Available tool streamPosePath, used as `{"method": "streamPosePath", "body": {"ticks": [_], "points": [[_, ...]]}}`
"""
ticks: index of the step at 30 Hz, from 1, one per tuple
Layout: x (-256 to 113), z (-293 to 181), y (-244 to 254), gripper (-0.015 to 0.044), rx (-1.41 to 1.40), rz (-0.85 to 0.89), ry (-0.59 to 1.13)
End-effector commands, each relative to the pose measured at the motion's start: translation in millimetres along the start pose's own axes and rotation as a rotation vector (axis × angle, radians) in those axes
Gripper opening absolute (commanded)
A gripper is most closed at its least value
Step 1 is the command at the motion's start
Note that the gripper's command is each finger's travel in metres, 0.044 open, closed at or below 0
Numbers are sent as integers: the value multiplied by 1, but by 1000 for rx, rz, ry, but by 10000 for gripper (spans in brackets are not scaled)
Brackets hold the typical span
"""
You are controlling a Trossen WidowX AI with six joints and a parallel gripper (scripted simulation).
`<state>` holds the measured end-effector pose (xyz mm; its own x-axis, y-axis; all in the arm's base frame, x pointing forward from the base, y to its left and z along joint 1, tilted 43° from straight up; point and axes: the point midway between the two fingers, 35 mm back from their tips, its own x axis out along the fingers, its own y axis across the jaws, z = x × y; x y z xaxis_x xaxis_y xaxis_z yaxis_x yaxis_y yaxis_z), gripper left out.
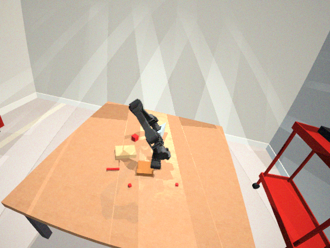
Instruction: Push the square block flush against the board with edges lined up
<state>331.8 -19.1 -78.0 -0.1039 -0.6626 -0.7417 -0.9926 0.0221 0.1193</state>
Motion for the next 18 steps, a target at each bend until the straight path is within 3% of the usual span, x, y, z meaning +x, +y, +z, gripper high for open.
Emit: {"method": "streamPosePath", "body": {"ticks": [1,18], "points": [[3,-9,0,0,5,7,9],[3,-28,-3,0,5,7,10]]}}
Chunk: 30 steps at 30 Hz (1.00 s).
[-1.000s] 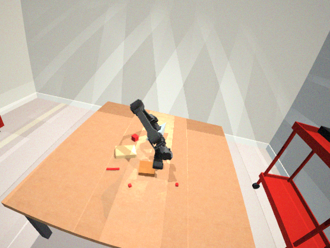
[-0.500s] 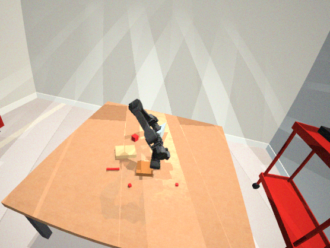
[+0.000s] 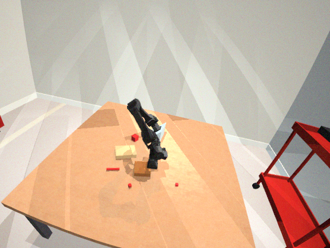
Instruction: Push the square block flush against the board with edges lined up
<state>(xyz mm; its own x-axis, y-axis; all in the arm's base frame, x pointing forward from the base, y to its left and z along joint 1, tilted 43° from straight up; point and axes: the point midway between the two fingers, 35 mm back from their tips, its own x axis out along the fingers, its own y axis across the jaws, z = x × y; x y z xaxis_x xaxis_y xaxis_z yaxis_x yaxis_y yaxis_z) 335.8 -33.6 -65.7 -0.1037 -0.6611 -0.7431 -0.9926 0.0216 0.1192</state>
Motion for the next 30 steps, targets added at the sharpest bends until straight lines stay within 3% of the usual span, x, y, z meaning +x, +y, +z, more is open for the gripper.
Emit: {"method": "streamPosePath", "body": {"ticks": [1,30], "points": [[3,-10,0,0,5,8,12],[4,23,-2,0,6,8,12]]}}
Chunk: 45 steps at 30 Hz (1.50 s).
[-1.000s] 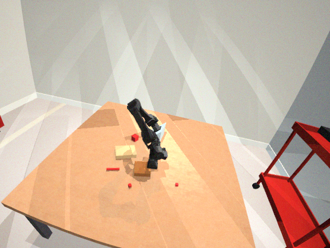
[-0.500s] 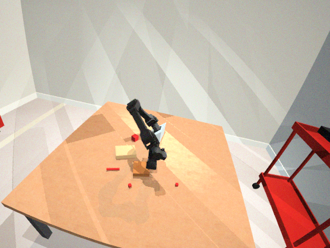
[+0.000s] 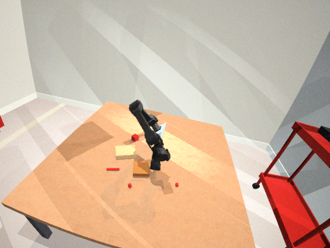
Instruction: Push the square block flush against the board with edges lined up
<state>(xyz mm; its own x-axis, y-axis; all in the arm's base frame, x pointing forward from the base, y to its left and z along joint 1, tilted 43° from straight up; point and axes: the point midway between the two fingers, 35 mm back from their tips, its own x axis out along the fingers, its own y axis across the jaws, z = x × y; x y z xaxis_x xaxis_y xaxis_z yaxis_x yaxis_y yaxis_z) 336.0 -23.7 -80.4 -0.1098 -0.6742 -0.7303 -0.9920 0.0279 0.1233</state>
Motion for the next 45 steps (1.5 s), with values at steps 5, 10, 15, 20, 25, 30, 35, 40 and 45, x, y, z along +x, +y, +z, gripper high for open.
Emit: {"method": "streamPosePath", "body": {"ticks": [5,10,15,20,25,30,35,40,45], "points": [[0,14,0,0,4,1,-5],[0,22,0,0,4,1,-4],[-43,18,0,0,4,1,-5],[-55,18,0,0,4,1,-6],[-55,17,1,0,90,2,-6],[-55,15,1,0,263,2,-6],[-55,13,1,0,436,3,-6],[-55,12,1,0,609,3,-5],[-55,10,2,0,783,4,-5]]}}
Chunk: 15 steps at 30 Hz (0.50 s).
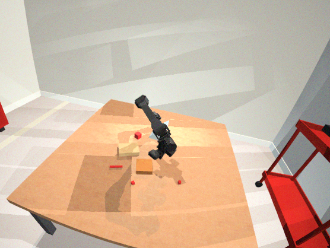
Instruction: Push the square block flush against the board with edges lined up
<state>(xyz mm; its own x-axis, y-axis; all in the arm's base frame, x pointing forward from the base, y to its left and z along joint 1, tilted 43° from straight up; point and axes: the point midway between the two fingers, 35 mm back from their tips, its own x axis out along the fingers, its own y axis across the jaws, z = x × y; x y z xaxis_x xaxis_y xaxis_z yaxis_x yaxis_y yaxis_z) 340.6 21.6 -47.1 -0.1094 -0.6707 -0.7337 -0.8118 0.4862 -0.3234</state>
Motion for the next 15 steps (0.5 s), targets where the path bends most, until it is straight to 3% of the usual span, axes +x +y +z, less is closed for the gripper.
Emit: {"method": "streamPosePath", "body": {"ticks": [1,15], "points": [[0,-2,0,0,139,2,1],[0,-6,-3,0,624,2,1]]}}
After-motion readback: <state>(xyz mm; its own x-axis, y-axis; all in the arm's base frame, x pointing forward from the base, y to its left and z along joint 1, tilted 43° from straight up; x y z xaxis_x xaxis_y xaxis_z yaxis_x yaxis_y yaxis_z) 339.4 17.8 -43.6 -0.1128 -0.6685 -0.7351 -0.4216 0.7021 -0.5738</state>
